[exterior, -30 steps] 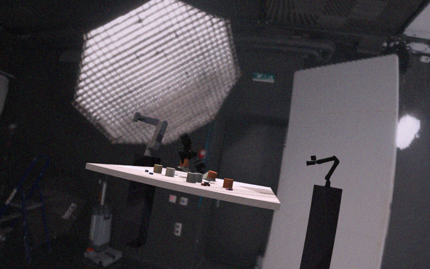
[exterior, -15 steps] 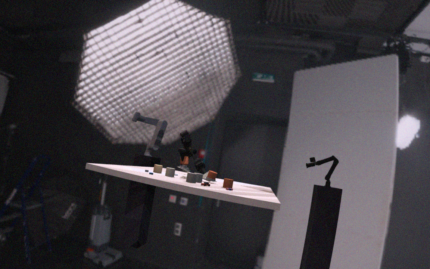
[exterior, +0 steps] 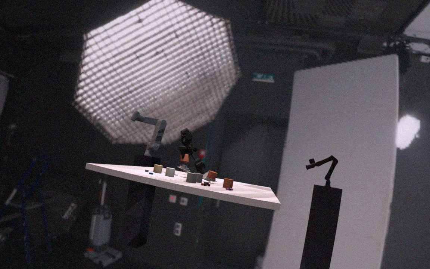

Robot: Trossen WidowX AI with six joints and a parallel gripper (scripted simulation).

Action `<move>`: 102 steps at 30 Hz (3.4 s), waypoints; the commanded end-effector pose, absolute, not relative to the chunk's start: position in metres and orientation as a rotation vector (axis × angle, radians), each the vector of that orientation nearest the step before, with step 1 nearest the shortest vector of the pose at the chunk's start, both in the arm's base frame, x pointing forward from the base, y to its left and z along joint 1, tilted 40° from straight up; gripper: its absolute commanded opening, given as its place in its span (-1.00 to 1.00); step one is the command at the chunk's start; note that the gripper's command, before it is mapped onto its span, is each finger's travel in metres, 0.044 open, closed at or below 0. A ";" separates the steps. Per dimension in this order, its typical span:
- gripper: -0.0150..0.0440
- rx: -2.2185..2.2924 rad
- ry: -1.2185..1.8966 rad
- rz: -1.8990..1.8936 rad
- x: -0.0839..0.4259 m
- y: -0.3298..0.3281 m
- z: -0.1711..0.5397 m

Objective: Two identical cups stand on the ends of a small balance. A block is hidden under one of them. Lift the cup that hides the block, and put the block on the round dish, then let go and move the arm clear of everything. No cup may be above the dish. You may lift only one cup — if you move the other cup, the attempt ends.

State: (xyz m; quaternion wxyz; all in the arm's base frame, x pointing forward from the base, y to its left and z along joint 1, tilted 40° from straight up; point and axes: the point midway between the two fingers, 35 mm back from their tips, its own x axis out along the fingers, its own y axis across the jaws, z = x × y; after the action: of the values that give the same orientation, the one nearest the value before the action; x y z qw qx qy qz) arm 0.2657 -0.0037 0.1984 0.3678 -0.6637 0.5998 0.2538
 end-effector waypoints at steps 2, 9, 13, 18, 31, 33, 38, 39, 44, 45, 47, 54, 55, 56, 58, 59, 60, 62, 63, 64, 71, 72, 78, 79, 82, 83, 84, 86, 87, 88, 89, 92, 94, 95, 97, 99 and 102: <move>-0.49 -1.706 1.517 0.648 0.265 0.002 0.207; -0.49 -1.711 1.503 0.650 0.263 0.008 0.213; -0.49 -1.714 1.495 0.651 0.261 0.010 0.217; -0.49 -1.717 1.511 0.654 0.261 0.007 0.213; -0.49 -1.717 1.511 0.654 0.261 0.007 0.213; -0.49 -1.717 1.511 0.654 0.261 0.007 0.213; -0.49 -1.717 1.511 0.654 0.261 0.007 0.213; -0.49 -1.717 1.511 0.654 0.261 0.007 0.213; -0.49 -1.717 1.511 0.654 0.261 0.007 0.213; -0.49 -1.717 1.511 0.654 0.261 0.007 0.213; -0.49 -1.717 1.511 0.654 0.261 0.007 0.213; -0.49 -1.717 1.511 0.654 0.261 0.007 0.213; -0.49 -1.717 1.511 0.654 0.261 0.007 0.213; -0.49 -1.717 1.511 0.654 0.261 0.007 0.213; -0.49 -1.717 1.511 0.654 0.261 0.007 0.213; -0.49 -1.717 1.511 0.654 0.261 0.007 0.213; -0.49 -1.717 1.511 0.654 0.261 0.007 0.213; -0.49 -1.717 1.511 0.654 0.261 0.007 0.213; -0.49 -1.717 1.511 0.654 0.261 0.007 0.213; -0.49 -1.717 1.511 0.654 0.261 0.007 0.213; -0.49 -1.715 1.513 0.655 0.260 0.005 0.214; -0.49 -1.712 1.515 0.657 0.260 0.002 0.214; -0.49 -1.694 1.528 0.666 0.254 -0.020 0.218; -0.49 -1.691 1.530 0.667 0.252 -0.024 0.218; -0.49 -1.684 1.537 0.670 0.248 -0.034 0.220; -0.49 -1.681 1.539 0.671 0.247 -0.038 0.221; -0.49 -1.679 1.541 0.672 0.246 -0.041 0.221; -0.49 -1.674 1.545 0.673 0.243 -0.048 0.222; -0.49 -1.672 1.547 0.674 0.241 -0.051 0.223; -0.49 -1.670 1.549 0.674 0.239 -0.054 0.223; -0.49 -1.668 1.551 0.675 0.238 -0.058 0.224; -0.49 -1.662 1.557 0.676 0.232 -0.067 0.225; -0.49 -1.658 1.561 0.676 0.229 -0.073 0.226; -0.49 -1.657 1.563 0.676 0.227 -0.076 0.227; -0.49 -1.653 1.567 0.676 0.223 -0.082 0.227; -0.49 -1.651 1.572 0.675 0.219 -0.088 0.228; -0.49 -1.647 1.578 0.674 0.212 -0.096 0.230</move>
State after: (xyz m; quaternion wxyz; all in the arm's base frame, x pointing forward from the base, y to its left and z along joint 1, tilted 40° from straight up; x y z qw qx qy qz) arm 0.2200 -0.0880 0.2284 0.3713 -0.6432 0.6159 0.2626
